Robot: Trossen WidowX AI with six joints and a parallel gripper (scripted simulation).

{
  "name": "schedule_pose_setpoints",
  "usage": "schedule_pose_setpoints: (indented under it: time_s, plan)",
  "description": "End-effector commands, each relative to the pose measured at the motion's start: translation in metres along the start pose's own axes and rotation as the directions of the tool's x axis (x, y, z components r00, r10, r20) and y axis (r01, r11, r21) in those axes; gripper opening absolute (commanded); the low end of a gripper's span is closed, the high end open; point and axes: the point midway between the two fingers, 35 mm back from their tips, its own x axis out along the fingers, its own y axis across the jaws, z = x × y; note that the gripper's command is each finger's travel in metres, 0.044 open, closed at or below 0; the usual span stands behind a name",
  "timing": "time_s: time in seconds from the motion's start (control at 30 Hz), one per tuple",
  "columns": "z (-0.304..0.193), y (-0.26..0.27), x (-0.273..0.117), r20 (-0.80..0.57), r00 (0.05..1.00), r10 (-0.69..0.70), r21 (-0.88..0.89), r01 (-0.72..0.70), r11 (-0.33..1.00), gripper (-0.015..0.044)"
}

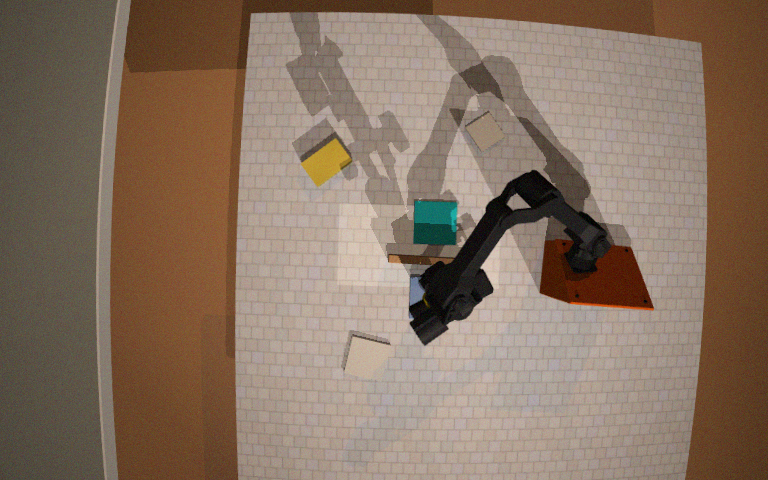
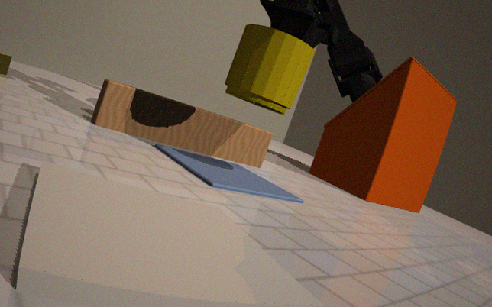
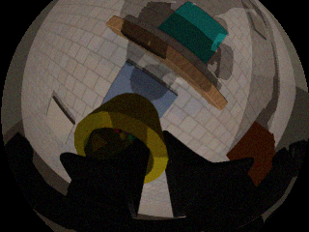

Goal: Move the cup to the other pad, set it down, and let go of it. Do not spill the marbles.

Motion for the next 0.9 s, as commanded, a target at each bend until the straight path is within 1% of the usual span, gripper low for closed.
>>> schedule_pose_setpoints:
  time_s: [0.0,0.87]
  plan:
    - [0.003,-0.001,0.0,0.0,1.0,0.001,-0.001,-0.001,1.0,0.0]
    - [0.055,-0.03,-0.002,-0.002,1.0,0.001,0.005,-0.001,1.0,0.0]
